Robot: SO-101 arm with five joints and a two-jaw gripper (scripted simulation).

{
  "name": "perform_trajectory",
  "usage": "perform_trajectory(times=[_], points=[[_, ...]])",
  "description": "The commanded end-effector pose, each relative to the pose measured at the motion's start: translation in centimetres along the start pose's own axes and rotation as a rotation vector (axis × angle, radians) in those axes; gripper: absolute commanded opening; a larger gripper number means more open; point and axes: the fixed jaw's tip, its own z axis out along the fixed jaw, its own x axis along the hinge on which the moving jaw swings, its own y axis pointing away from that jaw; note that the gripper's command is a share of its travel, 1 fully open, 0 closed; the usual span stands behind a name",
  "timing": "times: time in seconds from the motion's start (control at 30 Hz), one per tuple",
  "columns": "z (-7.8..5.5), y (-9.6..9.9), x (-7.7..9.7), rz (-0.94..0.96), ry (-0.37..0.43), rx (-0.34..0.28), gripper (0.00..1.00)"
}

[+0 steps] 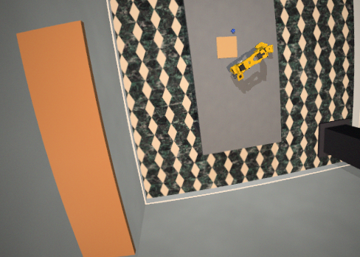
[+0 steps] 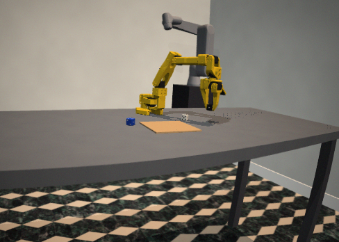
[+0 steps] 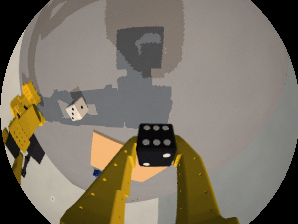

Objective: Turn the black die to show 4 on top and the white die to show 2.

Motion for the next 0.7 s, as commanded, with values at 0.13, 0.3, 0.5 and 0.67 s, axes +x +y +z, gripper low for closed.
perform_trajectory(times=[0.13,0.3,0.5,0.67], points=[[-1.5,-0.5,-0.2,-0.019,-0.003,0.070,0.00],[-1.7,0.5,-1.6,-0.078,-0.004,0.058,0.00],[-1.8,3.5,-4.7,-0.244,-0.006,0.056,0.00],[-1.6,5.7,-6.1,-0.342,-0.008,0.055,0.00]])
